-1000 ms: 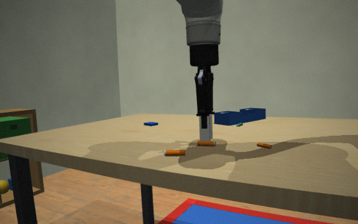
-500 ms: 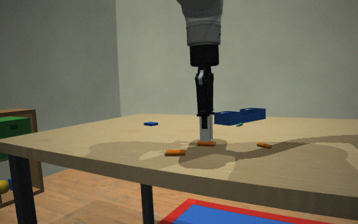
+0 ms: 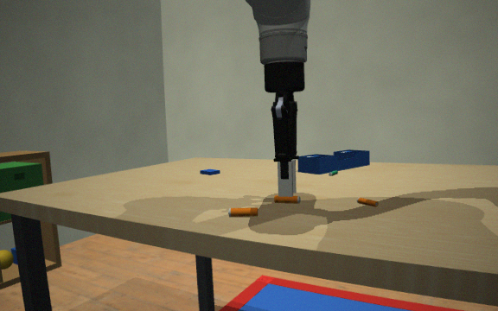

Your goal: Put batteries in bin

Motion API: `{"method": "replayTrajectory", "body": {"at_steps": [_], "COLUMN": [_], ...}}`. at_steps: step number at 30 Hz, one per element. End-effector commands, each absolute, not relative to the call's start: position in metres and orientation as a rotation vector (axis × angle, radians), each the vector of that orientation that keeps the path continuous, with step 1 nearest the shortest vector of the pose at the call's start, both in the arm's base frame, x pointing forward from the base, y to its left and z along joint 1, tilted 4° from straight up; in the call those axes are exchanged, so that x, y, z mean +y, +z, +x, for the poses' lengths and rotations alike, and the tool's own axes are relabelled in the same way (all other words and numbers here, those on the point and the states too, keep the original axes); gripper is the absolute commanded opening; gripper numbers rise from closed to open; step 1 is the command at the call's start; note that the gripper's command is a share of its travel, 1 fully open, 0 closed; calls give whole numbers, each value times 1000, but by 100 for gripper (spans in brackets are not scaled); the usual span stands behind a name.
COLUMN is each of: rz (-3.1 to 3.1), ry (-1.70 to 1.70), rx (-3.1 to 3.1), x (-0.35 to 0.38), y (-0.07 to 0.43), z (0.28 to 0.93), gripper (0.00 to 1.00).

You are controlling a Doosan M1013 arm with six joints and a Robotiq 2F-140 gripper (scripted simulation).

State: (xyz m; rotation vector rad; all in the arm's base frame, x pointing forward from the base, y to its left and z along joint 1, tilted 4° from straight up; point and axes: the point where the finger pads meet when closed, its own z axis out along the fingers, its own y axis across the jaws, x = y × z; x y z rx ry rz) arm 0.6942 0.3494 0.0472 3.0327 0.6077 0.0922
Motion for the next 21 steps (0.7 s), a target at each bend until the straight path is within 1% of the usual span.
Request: {"method": "replayTrajectory", "body": {"at_steps": [1, 12, 21], "rz": [3030, 3030, 3030], "ry": [91, 91, 91], "rx": [609, 609, 609], "x": [345, 345, 345], "y": [44, 32, 32], "z": [694, 695, 695], "gripper": [26, 26, 26]}}
